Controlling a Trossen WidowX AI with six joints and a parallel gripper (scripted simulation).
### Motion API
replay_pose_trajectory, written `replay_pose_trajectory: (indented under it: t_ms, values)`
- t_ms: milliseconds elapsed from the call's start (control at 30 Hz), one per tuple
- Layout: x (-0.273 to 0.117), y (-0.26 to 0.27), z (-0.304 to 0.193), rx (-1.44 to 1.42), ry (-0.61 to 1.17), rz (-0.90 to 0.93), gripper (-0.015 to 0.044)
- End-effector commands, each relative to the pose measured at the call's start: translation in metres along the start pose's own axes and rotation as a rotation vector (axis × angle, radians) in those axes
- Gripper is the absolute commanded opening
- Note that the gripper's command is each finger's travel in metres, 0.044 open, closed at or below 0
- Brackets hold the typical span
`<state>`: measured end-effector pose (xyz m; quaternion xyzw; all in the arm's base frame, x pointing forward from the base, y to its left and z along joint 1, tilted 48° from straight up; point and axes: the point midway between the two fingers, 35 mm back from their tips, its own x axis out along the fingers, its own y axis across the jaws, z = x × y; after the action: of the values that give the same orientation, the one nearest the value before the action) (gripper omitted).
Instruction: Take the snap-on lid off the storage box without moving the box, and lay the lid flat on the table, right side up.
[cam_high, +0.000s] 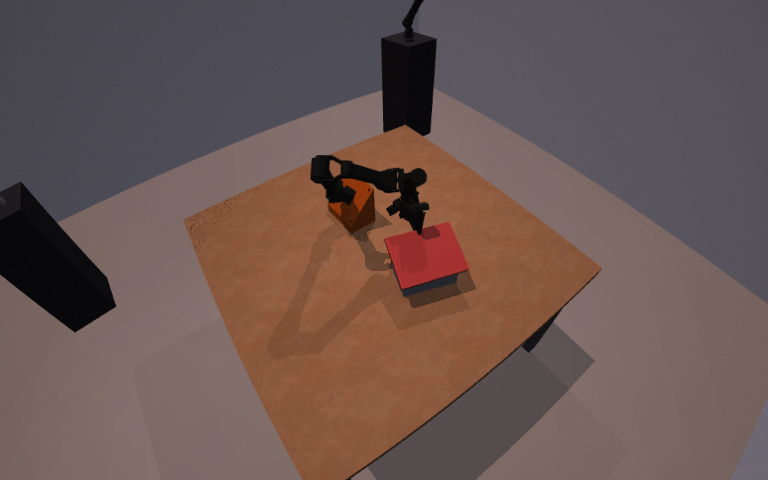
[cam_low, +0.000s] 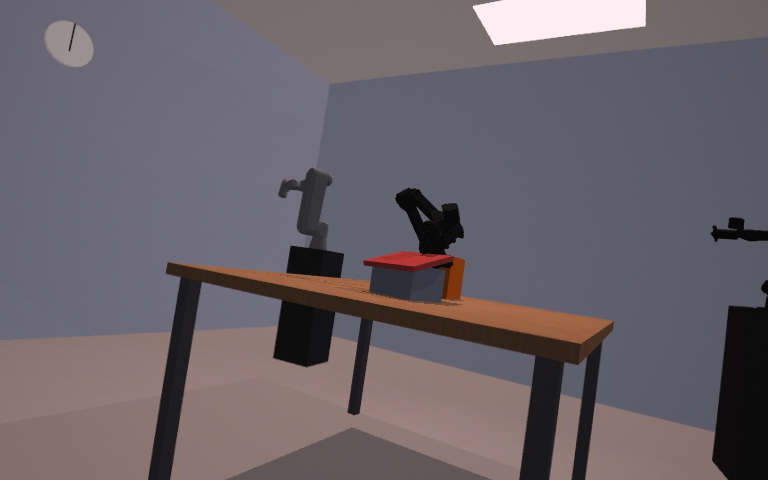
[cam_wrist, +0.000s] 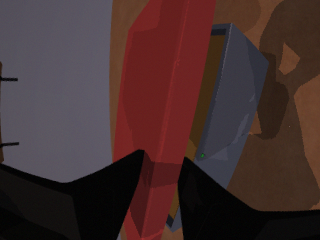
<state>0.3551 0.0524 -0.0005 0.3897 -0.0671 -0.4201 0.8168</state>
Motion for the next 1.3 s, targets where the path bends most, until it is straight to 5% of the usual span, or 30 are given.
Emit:
replay_pose_trajectory:
  t_ms: [0, 1267]
  values:
    - [-0.004, 0.01, -0.001, 0.015, 0.002, 0.007, 0.0]
    - [-0.012, 0.069, 0.0, 0.016, 0.002, 0.007, 0.0]
